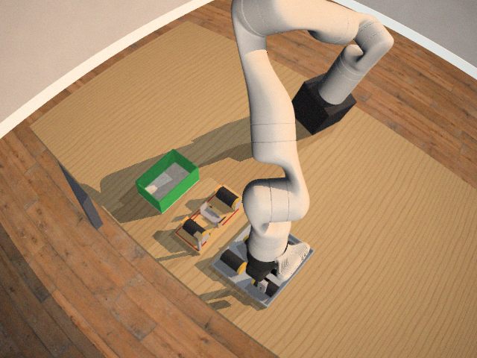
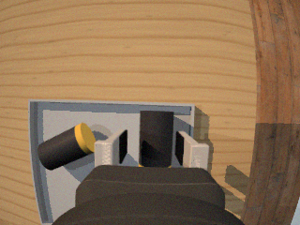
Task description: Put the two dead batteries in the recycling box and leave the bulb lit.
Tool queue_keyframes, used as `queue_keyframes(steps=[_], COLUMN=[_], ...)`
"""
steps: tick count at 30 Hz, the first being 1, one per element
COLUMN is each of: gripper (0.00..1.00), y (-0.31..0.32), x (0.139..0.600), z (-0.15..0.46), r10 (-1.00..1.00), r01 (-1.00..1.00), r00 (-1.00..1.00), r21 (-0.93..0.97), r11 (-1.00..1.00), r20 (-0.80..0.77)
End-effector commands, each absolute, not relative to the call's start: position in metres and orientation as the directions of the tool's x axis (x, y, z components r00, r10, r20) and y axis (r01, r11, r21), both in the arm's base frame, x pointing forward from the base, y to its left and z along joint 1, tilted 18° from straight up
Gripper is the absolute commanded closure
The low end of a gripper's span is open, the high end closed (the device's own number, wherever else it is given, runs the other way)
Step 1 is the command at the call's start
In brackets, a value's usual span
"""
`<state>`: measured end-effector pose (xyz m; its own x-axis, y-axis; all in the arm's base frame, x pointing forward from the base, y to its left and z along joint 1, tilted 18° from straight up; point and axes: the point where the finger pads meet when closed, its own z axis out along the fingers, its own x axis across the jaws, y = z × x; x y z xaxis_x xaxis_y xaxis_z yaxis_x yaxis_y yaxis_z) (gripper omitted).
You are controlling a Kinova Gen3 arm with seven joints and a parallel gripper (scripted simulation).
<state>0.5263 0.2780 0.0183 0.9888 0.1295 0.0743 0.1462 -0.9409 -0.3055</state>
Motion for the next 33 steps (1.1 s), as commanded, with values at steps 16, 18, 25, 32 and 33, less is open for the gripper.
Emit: queue_keyframes(steps=[16,18,25,32,33], gripper=[0.10,0.10,0.10,0.10,0.10], y=[0.265,0.263,0.244,0.244,0.243], x=[0.530,0.530,0.527,0.527,0.527], z=[0.052,0.056,0.114,0.114,0.114], r10=[0.123,0.122,0.122,0.123,0.123], r01=[0.143,0.143,0.143,0.143,0.143], r00=[0.989,0.989,0.989,0.989,0.989], r21=[-0.303,-0.303,-0.303,-0.303,-0.303], r11=[-0.942,-0.942,-0.942,-0.942,-0.942], r20=[0.086,0.086,0.086,0.086,0.086])
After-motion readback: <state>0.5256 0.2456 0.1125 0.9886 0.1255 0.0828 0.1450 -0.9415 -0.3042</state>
